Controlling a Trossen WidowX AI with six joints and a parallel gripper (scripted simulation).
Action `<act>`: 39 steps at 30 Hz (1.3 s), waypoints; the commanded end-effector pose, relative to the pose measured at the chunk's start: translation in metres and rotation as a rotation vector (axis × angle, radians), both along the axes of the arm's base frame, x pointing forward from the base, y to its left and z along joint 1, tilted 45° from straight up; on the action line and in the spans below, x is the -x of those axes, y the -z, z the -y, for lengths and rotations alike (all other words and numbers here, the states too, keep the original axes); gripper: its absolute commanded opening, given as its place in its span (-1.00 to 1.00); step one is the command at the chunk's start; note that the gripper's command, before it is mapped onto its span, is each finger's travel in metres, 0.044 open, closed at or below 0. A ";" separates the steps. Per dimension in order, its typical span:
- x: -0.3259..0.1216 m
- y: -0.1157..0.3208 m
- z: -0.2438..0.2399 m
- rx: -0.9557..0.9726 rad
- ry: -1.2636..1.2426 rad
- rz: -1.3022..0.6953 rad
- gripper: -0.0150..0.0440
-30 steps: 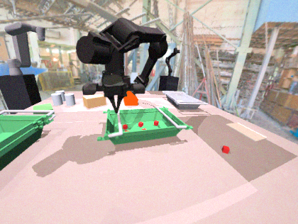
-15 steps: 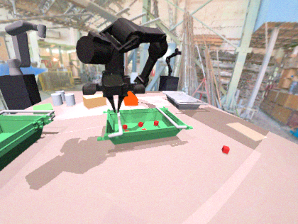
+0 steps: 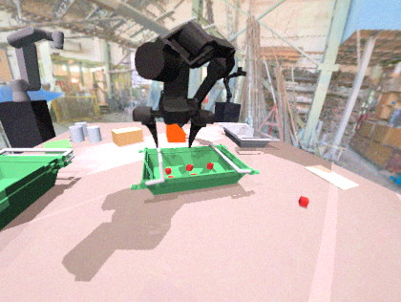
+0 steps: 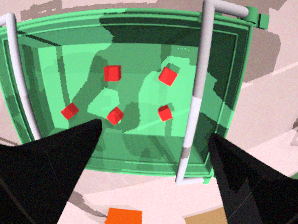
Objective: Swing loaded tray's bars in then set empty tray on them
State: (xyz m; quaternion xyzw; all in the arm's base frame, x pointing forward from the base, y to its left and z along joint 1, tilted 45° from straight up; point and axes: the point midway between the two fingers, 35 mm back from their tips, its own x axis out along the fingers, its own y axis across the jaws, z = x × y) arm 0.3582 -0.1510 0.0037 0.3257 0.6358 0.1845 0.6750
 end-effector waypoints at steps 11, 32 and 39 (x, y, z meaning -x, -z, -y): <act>0.025 -0.154 -0.183 0.133 0.006 -0.019 1.00; 0.268 -0.235 -0.300 -0.056 0.068 -0.035 1.00; 0.274 -0.232 -0.301 -0.068 0.068 -0.041 1.00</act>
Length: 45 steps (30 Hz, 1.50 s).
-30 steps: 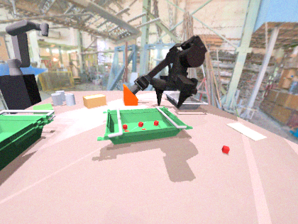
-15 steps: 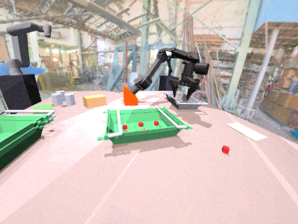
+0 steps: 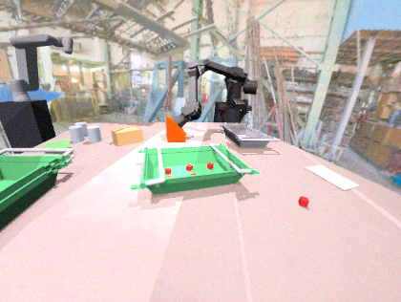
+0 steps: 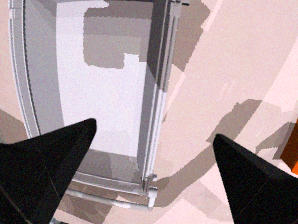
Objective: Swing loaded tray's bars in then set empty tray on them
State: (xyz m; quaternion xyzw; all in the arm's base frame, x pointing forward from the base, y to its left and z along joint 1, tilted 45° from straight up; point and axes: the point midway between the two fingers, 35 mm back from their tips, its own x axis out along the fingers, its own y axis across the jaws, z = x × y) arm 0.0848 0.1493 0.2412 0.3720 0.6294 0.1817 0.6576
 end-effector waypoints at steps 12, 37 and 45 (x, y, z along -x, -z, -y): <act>-0.009 0.028 -0.023 0.011 0.004 -0.010 1.00; -0.010 0.062 -0.058 -0.001 0.006 -0.013 1.00; -0.010 0.062 -0.058 -0.001 0.006 -0.013 0.70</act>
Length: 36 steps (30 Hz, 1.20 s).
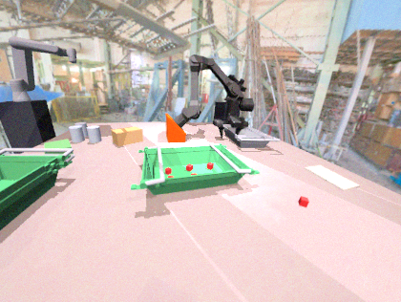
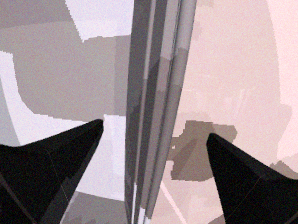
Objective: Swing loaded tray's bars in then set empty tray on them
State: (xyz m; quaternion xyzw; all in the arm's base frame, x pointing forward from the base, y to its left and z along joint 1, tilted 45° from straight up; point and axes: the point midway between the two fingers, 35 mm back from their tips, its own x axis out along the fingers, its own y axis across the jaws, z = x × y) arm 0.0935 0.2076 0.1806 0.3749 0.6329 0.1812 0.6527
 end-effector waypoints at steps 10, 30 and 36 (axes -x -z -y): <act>-0.001 0.001 0.000 0.005 0.006 -0.001 0.26; -0.001 0.001 0.000 0.005 0.006 -0.001 -0.19; -0.001 0.001 0.000 0.005 0.006 -0.001 -0.33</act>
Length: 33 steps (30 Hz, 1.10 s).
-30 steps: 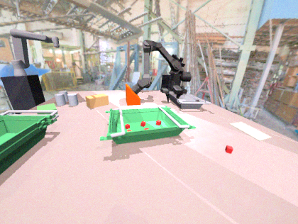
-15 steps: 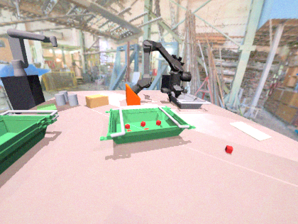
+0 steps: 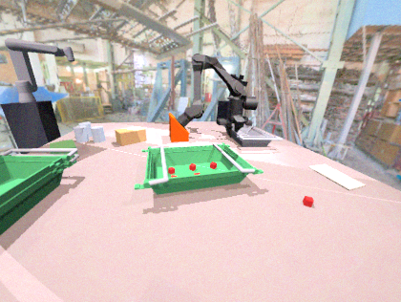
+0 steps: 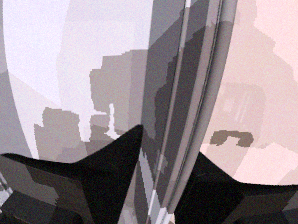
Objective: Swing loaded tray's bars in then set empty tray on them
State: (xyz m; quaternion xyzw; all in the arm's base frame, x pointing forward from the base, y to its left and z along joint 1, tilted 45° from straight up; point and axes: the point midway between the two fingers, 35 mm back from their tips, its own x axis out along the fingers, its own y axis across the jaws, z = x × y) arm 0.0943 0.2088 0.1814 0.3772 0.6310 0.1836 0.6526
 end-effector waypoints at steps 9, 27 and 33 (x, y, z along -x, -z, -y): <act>-0.001 -0.007 0.011 0.017 0.004 -0.003 -0.49; 0.011 -0.053 0.057 0.017 0.005 -0.002 -0.49; 0.011 -0.053 0.057 0.017 0.005 -0.002 -0.49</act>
